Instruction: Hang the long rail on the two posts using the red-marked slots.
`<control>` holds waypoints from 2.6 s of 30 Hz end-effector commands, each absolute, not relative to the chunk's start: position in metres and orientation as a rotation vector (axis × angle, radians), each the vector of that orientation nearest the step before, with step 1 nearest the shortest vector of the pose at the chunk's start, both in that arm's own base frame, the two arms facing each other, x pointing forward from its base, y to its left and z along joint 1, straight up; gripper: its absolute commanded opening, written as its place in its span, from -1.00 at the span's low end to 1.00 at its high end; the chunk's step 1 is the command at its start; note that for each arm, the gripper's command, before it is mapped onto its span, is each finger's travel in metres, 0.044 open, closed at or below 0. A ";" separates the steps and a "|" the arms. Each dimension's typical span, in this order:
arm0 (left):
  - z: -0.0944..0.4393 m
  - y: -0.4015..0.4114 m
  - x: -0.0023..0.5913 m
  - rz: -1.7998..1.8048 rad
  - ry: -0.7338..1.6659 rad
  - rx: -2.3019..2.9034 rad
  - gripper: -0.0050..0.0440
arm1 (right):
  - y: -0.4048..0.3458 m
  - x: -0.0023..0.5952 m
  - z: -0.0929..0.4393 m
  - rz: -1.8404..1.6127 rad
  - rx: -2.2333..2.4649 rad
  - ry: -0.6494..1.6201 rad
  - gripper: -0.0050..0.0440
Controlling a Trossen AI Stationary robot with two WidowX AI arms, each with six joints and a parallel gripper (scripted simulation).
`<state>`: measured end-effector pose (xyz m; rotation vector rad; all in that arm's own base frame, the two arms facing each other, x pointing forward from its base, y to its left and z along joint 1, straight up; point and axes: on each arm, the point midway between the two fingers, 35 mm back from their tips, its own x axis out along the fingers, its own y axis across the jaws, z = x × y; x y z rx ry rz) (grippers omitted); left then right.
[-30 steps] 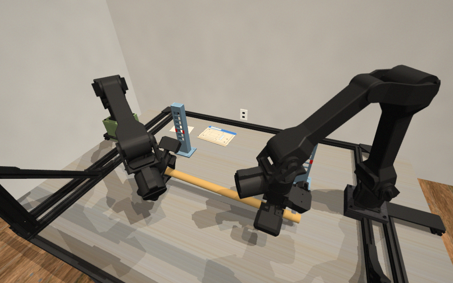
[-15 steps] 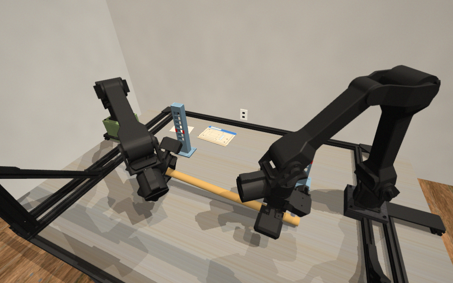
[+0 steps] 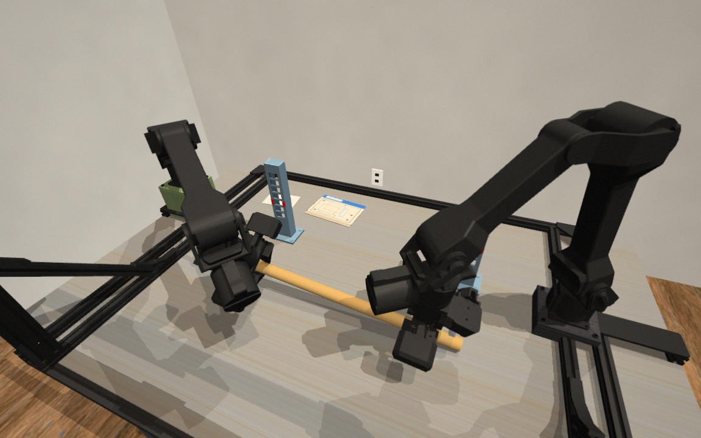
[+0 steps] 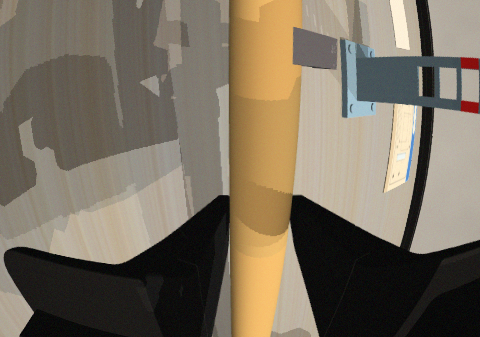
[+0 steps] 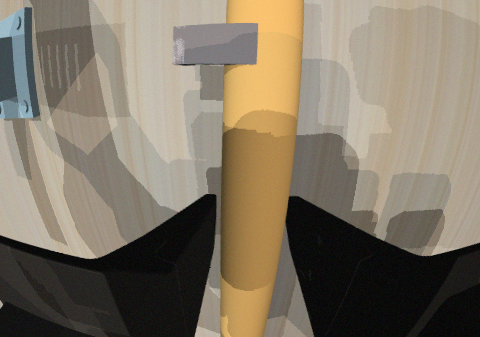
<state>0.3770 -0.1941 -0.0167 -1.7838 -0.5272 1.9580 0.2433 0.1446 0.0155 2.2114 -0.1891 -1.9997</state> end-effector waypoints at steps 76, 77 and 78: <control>-0.016 -0.193 0.378 1.941 -0.541 -1.796 -0.80 | 0.172 0.244 0.032 -1.778 1.961 -0.588 -0.14; -0.016 -0.193 0.378 1.941 -0.541 -1.796 -0.80 | 0.172 0.244 0.032 -1.778 1.961 -0.588 -0.14; -0.016 -0.193 0.378 1.941 -0.541 -1.796 -0.80 | 0.171 0.244 0.032 -1.778 1.961 -0.588 -0.14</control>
